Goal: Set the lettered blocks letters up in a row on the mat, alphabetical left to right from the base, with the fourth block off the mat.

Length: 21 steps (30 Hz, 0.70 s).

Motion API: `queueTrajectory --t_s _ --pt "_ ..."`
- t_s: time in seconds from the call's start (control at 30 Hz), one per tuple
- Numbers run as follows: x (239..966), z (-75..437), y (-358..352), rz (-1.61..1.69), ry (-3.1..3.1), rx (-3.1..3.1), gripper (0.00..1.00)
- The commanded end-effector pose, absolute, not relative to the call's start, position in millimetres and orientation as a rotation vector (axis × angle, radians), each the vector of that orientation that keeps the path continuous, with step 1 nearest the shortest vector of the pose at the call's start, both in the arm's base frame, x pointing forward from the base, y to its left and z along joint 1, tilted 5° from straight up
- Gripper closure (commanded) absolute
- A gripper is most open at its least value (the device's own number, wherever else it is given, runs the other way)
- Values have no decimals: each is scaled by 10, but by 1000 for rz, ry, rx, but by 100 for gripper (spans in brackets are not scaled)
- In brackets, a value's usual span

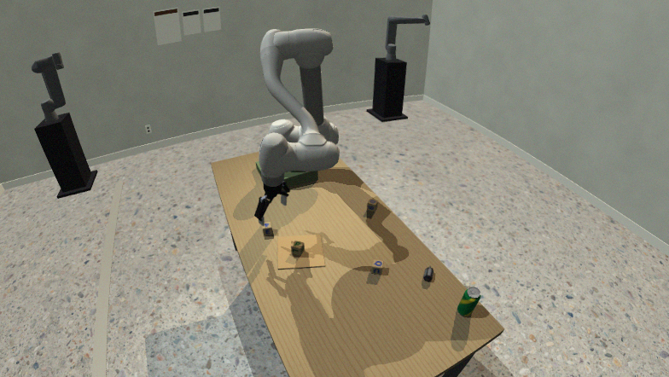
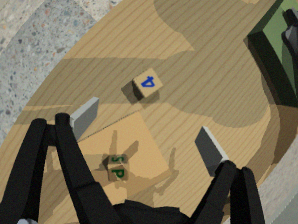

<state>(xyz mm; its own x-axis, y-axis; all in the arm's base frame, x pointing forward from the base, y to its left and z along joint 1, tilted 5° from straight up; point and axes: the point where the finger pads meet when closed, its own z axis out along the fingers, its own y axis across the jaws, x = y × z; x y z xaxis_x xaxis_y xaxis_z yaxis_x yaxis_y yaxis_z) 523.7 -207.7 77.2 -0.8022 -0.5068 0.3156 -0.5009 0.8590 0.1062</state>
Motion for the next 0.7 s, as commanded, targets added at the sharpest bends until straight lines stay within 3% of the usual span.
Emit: queueTrajectory --t_s 0.0,0.67 --pt "5135 666 -2160 7 -2727 563 0" --pt "4814 370 -2365 90 -2741 42 0"
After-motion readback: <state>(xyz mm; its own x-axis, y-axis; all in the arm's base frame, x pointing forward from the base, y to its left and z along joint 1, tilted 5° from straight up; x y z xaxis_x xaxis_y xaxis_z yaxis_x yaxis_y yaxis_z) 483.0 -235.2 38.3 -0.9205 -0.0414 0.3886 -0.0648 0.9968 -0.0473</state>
